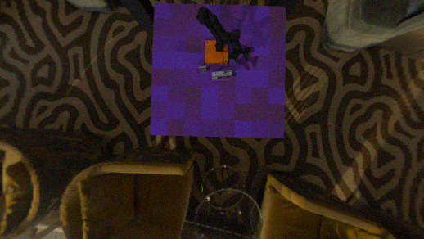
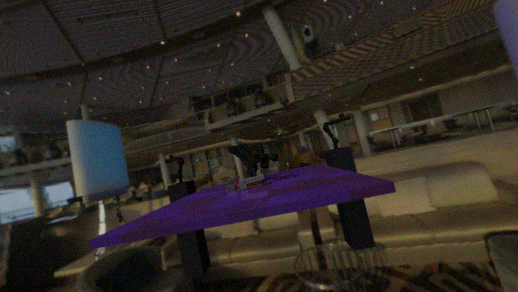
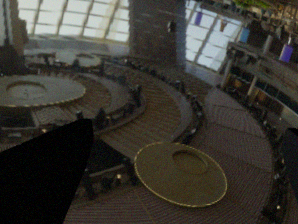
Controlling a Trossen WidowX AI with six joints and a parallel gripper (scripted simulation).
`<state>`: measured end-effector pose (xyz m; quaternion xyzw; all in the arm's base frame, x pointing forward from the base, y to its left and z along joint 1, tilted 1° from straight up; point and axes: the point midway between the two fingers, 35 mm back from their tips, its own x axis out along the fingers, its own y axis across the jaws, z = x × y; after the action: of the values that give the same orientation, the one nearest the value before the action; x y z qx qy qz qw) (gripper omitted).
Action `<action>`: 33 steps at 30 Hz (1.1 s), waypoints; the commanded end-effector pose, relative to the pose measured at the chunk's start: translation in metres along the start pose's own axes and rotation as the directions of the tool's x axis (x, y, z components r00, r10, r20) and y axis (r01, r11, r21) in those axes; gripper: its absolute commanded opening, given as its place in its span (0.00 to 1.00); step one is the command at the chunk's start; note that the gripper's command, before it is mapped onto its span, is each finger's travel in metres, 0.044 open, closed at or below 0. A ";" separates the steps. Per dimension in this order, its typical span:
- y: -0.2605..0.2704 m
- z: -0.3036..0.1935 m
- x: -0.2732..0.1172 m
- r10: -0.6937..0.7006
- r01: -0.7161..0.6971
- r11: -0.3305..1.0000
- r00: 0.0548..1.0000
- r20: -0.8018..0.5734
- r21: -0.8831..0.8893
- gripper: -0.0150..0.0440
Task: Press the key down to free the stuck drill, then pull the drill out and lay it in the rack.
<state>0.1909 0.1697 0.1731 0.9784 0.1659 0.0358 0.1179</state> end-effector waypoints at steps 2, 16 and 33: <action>0.000 0.000 0.000 0.000 0.000 1.000 1.000 0.000 0.000 0.84; 0.001 0.011 0.053 -0.011 0.219 0.655 0.960 0.281 -0.723 0.25; 0.107 0.053 0.056 -0.085 0.573 -0.786 0.270 0.959 -0.231 0.25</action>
<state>0.2885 0.1437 0.1428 0.4317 0.3337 -0.1307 0.8278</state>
